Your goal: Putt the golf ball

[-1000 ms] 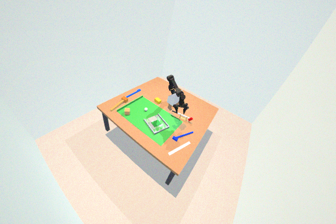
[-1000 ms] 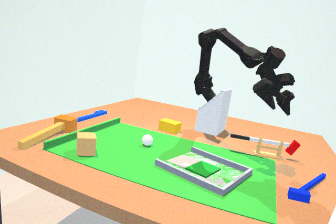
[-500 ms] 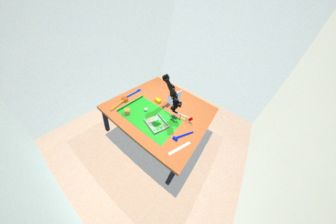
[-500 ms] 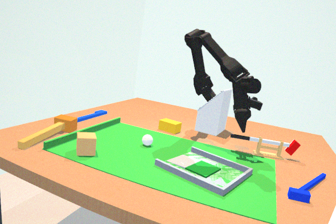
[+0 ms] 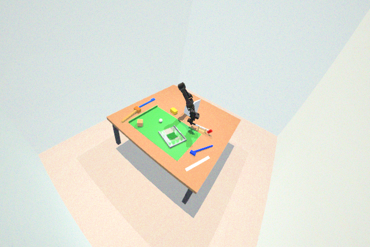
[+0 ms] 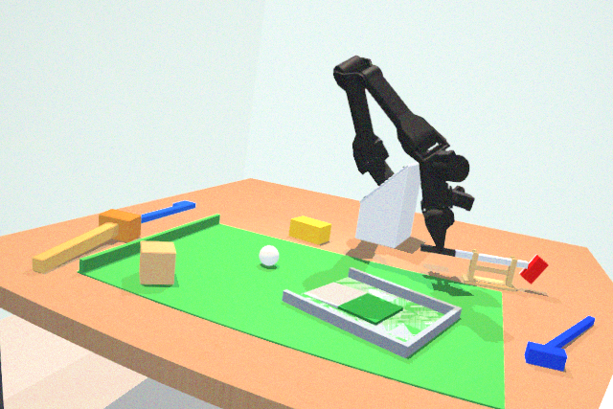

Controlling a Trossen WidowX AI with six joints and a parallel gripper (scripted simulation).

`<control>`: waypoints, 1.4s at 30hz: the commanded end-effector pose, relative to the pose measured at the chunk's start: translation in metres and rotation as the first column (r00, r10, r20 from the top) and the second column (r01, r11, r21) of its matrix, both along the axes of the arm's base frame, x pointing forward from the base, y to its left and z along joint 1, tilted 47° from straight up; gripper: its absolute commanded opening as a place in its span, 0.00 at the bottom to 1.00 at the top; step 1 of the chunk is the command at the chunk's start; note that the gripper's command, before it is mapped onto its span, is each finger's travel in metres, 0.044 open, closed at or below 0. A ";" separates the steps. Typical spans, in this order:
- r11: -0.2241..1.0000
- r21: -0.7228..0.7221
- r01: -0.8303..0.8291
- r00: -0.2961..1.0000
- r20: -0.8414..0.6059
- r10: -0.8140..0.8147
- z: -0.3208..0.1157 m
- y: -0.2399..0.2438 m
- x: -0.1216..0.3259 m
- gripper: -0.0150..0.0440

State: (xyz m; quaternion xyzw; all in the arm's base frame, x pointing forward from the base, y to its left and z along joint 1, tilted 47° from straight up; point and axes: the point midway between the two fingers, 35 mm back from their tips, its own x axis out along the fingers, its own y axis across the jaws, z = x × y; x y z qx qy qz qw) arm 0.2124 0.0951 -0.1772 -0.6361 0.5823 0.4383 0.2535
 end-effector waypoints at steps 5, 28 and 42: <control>1.000 -0.010 -0.001 1.000 -0.005 0.001 -0.013 -0.017 -0.002 1.00; 1.000 -0.006 0.004 1.000 -0.002 -0.004 -0.027 -0.031 -0.001 0.87; 1.000 -0.006 0.004 1.000 -0.002 -0.004 -0.027 -0.031 -0.001 0.31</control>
